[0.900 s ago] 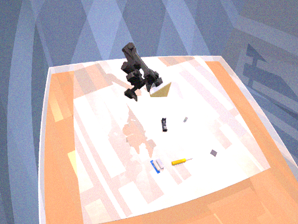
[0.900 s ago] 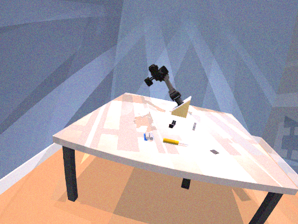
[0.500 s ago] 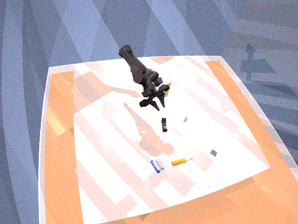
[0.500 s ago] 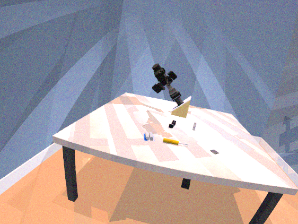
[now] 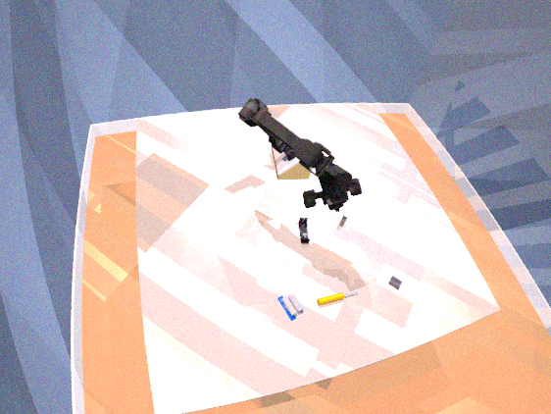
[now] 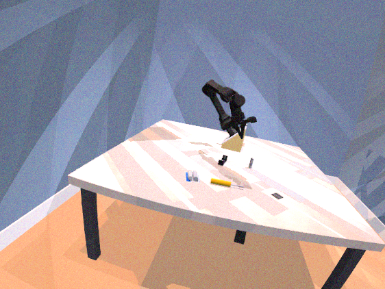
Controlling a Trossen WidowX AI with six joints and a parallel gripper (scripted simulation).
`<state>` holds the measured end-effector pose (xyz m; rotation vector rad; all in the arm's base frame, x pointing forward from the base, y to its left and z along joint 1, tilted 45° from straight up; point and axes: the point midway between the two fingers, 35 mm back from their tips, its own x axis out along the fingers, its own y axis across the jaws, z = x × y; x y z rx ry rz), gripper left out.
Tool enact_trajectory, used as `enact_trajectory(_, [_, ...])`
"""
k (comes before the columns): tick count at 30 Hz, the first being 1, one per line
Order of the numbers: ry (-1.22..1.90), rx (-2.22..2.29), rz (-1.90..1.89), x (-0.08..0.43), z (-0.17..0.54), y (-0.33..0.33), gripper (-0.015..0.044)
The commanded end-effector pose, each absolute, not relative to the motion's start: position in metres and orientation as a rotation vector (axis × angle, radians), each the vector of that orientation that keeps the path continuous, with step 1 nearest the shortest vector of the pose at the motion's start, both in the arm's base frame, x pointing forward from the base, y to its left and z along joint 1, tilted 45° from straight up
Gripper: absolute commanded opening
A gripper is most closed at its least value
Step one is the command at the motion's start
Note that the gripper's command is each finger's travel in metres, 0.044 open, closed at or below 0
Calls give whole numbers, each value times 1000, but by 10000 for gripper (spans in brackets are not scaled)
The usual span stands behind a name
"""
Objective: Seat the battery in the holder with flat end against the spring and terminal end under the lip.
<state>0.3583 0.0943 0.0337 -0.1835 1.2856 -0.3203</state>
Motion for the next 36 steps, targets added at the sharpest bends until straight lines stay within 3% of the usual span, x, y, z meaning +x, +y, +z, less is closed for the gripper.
enact_trajectory(1, [1417, -357, -428, 341, 0, 100, 0])
enact_trajectory(8, [1534, -655, -567, 317, -36, 106, 0])
enact_trajectory(22, [1532, -656, -570, 315, -92, 50, 0])
enact_trajectory(36, [1532, -655, -568, 315, -103, 61, 0])
